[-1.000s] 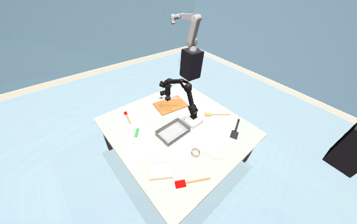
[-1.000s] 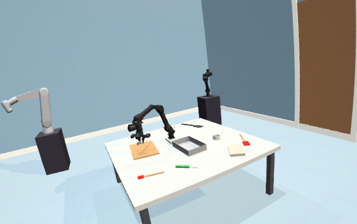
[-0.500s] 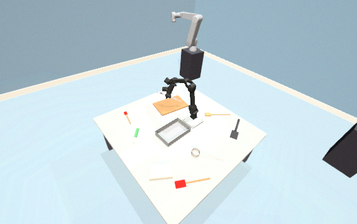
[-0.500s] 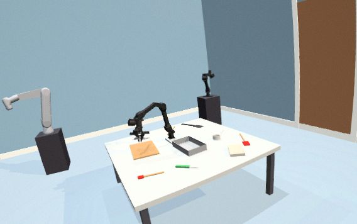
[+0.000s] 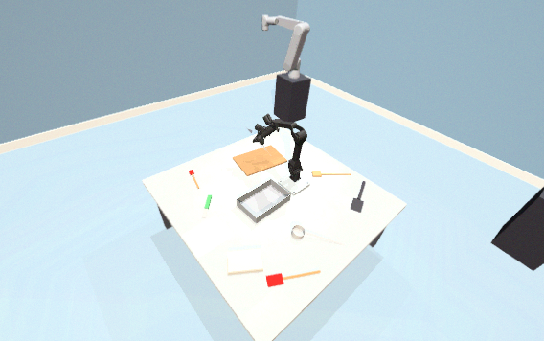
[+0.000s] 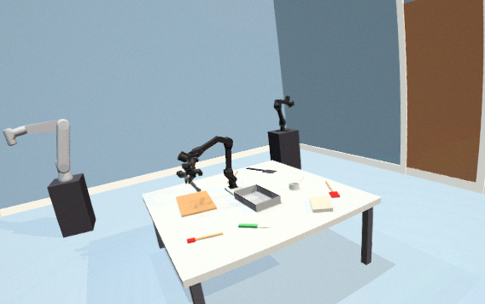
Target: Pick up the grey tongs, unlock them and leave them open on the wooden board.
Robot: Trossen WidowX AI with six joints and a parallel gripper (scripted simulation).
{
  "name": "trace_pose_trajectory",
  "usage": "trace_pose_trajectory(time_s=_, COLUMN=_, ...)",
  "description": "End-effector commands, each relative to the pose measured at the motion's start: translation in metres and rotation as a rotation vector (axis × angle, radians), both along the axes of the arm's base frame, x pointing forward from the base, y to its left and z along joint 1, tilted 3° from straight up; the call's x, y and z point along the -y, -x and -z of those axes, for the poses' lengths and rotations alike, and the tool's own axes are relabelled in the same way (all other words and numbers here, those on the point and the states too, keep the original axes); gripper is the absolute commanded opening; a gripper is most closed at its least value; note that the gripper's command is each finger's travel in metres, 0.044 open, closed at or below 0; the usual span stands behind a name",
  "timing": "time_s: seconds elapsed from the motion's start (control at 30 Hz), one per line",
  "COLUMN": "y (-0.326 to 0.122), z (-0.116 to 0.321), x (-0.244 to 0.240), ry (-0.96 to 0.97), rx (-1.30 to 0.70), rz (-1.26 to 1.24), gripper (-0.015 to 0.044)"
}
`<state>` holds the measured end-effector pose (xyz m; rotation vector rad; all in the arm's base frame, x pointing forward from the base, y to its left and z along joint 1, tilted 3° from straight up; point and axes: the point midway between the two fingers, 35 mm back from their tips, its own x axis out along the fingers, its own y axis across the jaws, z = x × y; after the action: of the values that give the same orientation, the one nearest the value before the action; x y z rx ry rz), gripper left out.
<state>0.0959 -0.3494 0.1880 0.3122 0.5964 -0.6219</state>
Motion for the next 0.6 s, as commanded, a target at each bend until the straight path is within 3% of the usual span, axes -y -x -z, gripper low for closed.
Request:
trace_pose_trajectory(time_s=0.0, y=0.005, z=-0.018, x=-0.006, ry=0.088, rx=0.088, rz=-0.010, gripper=-0.0150)
trace_pose_trajectory(time_s=0.27, y=0.015, z=-0.049, x=-0.028, ry=0.268, rx=0.225, rz=-0.062, gripper=-0.0150)
trace_pose_trajectory(time_s=0.57, y=0.016, z=-0.051, x=-0.030, ry=0.283, rx=0.234, rz=-0.068, gripper=-0.0150)
